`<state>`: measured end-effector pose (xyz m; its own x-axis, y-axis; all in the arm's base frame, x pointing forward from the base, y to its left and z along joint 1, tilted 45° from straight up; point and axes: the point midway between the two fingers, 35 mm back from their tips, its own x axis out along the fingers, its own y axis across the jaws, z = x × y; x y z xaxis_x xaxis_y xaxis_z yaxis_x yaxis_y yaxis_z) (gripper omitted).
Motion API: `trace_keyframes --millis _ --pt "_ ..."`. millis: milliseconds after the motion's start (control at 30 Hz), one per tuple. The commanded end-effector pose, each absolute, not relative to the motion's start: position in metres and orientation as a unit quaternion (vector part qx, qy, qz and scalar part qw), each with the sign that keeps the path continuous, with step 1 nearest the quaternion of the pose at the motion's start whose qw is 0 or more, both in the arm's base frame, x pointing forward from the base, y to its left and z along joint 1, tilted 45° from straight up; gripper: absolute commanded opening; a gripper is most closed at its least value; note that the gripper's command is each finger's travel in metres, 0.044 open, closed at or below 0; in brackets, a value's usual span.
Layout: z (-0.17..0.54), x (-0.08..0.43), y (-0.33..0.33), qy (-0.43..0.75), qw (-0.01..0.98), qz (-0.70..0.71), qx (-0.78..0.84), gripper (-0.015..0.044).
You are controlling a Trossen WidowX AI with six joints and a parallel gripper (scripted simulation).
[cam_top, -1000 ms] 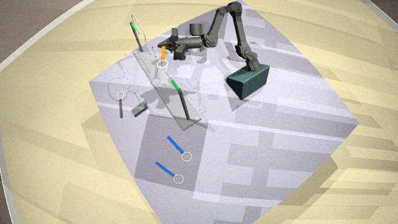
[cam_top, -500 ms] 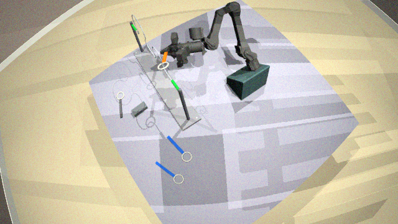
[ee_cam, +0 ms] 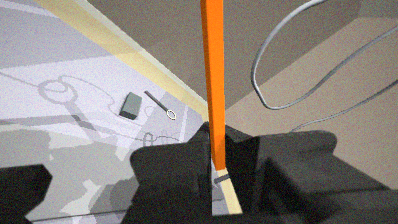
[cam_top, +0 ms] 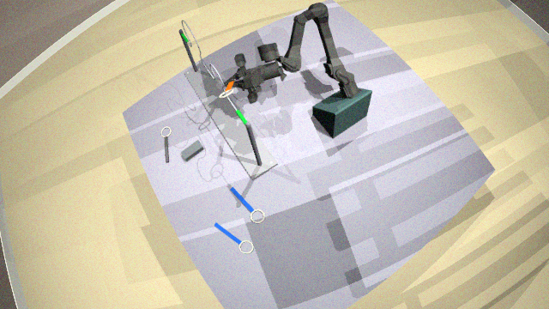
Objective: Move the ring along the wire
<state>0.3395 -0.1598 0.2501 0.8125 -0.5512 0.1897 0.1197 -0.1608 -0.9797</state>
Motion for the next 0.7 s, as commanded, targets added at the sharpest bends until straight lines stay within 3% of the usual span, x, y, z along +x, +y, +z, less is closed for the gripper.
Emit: trace_keyframes --millis 0,667 --pt "0.236 0.34 -0.161 0.16 0.655 -0.261 -0.691 -0.015" --pt "0.185 0.343 -0.153 0.178 0.765 -0.25 -0.566 -0.015"
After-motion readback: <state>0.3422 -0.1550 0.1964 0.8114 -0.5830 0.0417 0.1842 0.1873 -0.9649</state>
